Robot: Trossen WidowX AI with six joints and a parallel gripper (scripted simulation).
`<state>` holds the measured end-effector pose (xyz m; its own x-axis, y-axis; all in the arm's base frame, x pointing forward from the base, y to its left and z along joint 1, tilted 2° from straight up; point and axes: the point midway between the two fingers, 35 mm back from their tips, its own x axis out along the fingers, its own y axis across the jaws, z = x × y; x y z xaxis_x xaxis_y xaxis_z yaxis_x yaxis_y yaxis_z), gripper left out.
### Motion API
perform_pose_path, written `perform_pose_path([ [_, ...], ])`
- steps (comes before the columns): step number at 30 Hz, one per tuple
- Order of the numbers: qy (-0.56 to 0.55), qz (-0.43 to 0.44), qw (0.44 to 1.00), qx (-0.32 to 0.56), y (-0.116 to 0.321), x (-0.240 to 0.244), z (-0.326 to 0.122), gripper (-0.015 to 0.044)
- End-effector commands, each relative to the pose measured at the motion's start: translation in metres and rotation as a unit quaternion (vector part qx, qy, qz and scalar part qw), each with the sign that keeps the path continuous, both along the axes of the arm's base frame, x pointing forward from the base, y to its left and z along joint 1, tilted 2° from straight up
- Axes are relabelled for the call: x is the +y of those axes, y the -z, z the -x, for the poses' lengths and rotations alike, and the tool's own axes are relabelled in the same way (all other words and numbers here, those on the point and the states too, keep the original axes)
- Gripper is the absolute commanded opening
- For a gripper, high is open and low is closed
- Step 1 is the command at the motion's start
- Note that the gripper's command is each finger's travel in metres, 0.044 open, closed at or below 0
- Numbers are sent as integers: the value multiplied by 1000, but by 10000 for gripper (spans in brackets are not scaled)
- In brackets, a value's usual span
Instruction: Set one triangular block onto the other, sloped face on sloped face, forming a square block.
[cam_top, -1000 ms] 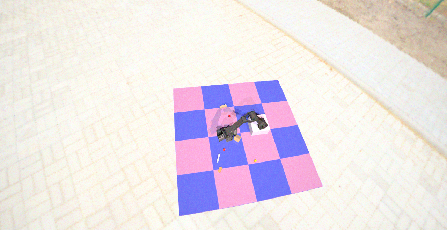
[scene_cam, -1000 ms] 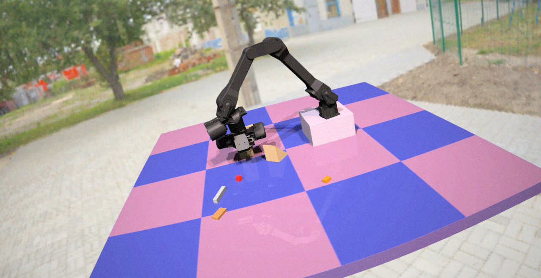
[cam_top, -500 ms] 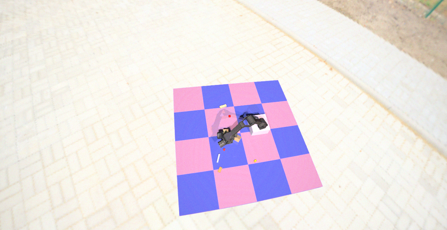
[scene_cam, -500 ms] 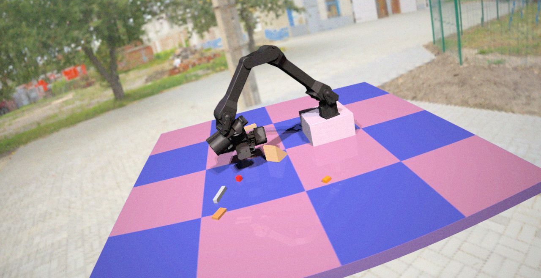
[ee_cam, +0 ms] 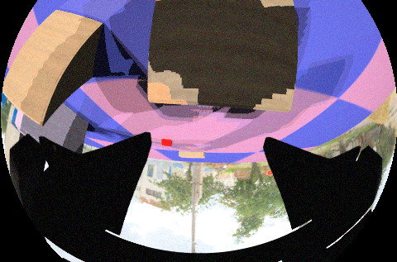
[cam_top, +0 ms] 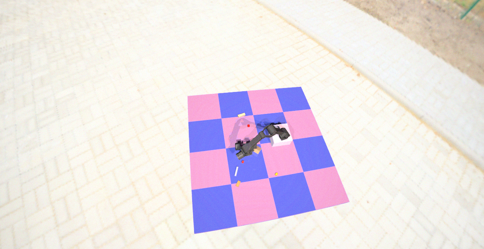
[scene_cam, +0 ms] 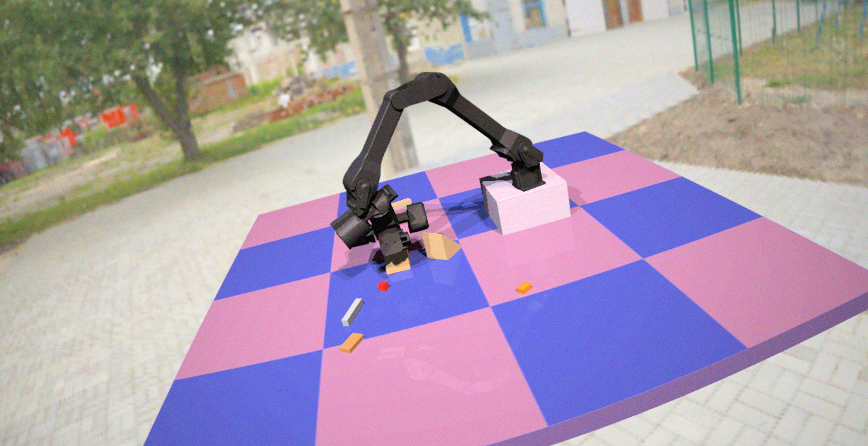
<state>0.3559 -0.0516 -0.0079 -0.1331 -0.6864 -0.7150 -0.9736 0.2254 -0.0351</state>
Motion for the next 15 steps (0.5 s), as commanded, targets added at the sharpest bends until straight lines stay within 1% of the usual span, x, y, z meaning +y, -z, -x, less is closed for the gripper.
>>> perform_pose_path([
  [1, -2, -1, 1000, 2, 0, 0, 0, 440],
  [5, -2, -1, 1000, 2, -3, 0, 0, 440],
  [7, -1, -1, 1000, 1, -21, 0, -1, 440],
  [11, 0, 0, 1000, 0, -88, -3, 3, 440],
  [12, 0, 0, 1000, 0, -97, -3, 4, 440],
  [15, 0, 0, 1000, 0, -100, -3, 5, 440],
])
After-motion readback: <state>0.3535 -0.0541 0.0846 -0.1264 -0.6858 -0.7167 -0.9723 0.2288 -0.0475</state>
